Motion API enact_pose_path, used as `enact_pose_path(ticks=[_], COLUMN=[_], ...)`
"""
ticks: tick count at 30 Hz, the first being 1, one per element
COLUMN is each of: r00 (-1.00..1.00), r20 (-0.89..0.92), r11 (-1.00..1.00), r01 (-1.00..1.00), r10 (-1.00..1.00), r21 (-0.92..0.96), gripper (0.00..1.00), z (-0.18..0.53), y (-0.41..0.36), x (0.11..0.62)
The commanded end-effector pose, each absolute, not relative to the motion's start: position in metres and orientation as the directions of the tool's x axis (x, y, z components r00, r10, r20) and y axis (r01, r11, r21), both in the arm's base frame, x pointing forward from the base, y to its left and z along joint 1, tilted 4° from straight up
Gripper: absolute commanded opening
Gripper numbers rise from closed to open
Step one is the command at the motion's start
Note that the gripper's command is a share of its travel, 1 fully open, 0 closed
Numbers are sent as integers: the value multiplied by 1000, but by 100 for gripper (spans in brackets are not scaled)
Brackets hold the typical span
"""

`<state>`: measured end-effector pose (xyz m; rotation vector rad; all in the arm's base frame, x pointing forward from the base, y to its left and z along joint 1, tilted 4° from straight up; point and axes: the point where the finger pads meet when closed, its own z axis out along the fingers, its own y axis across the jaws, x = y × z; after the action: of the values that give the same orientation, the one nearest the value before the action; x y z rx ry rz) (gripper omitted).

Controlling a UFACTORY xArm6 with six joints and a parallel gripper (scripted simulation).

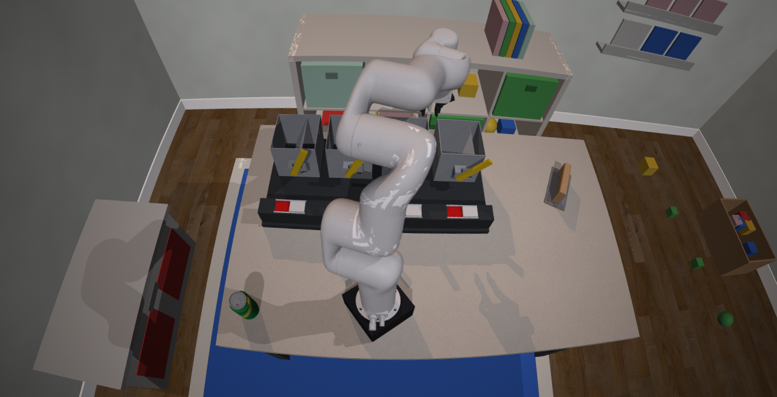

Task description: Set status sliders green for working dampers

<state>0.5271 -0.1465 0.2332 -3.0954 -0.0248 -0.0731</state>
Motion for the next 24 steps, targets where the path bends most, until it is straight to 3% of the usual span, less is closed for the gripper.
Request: enact_pose_path(ticks=[1, 24], r00=[998, 999], r20=[54, 52], r11=[-999, -999], r01=[14, 14], r10=[12, 12], r21=[-38, -38], gripper=[39, 39], z=[236, 236], y=[-105, -84], x=[523, 519])
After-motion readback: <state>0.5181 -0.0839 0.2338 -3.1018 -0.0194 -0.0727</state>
